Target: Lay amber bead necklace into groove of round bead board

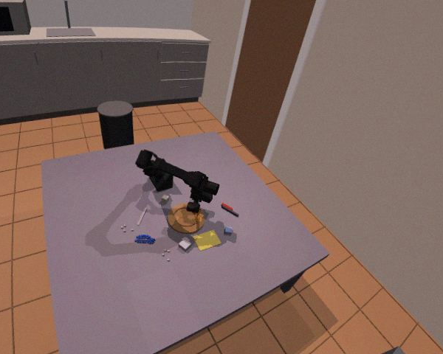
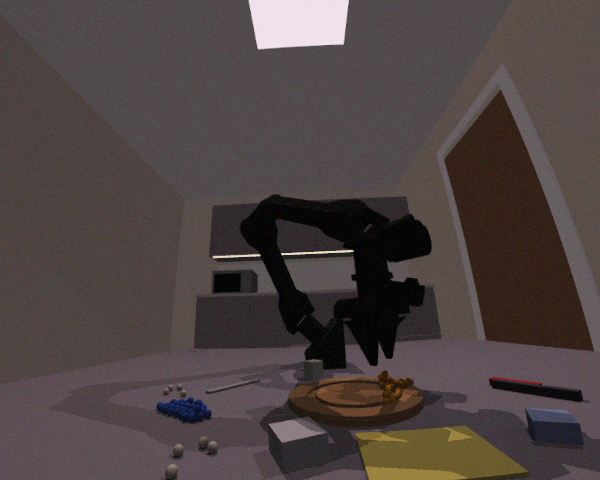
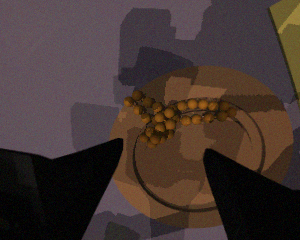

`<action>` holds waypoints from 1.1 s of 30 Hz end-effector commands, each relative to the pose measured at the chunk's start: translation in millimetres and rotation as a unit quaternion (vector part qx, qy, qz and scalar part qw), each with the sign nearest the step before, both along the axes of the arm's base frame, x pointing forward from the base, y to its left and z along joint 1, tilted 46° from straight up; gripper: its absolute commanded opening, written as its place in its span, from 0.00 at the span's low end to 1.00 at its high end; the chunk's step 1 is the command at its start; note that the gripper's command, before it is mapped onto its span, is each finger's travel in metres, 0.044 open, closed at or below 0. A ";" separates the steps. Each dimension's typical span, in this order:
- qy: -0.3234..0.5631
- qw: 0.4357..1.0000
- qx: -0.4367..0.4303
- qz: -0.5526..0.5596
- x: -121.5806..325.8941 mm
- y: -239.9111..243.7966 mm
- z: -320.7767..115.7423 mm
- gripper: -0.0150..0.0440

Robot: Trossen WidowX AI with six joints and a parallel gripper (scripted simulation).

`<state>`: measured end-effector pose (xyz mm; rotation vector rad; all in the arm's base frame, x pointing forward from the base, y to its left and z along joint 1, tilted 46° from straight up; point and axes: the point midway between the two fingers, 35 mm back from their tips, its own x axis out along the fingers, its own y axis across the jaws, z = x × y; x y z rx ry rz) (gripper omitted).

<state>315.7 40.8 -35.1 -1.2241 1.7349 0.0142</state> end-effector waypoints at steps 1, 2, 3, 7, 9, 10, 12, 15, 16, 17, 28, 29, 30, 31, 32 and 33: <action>0.003 1.000 -0.002 0.002 -0.5 -4.7 -4.0 0.78; 0.003 1.000 -0.002 0.002 -0.6 -5.9 -5.2 0.78; 0.004 1.000 -0.002 0.003 -0.7 -7.1 -6.3 0.78; 0.005 1.000 -0.003 0.003 -1.1 -12.0 -10.8 0.78; 0.006 1.000 -0.003 0.003 -1.4 -14.4 -13.1 0.78; 0.006 1.000 -0.003 0.003 -1.6 -15.6 -14.2 0.78; 0.006 1.000 -0.004 0.004 -1.9 -18.1 -16.4 0.78; 0.007 1.000 -0.004 0.004 -2.5 -21.8 -19.6 0.78; 0.008 1.000 -0.004 0.004 -2.6 -22.8 -20.5 0.78; 0.008 1.000 -0.004 0.004 -2.7 -23.4 -21.1 0.78; 0.004 1.000 -0.002 0.001 -1.6 -21.6 -19.7 0.47; 0.004 1.000 -0.002 0.001 -1.6 -21.6 -19.7 0.42; 0.004 1.000 -0.002 0.001 -1.6 -21.6 -19.7 0.38; 0.004 1.000 -0.002 0.001 -1.6 -21.6 -19.7 0.33; 0.004 1.000 -0.002 0.001 -1.6 -21.6 -19.7 0.32; 0.004 1.000 -0.002 0.001 -1.6 -21.6 -19.7 0.31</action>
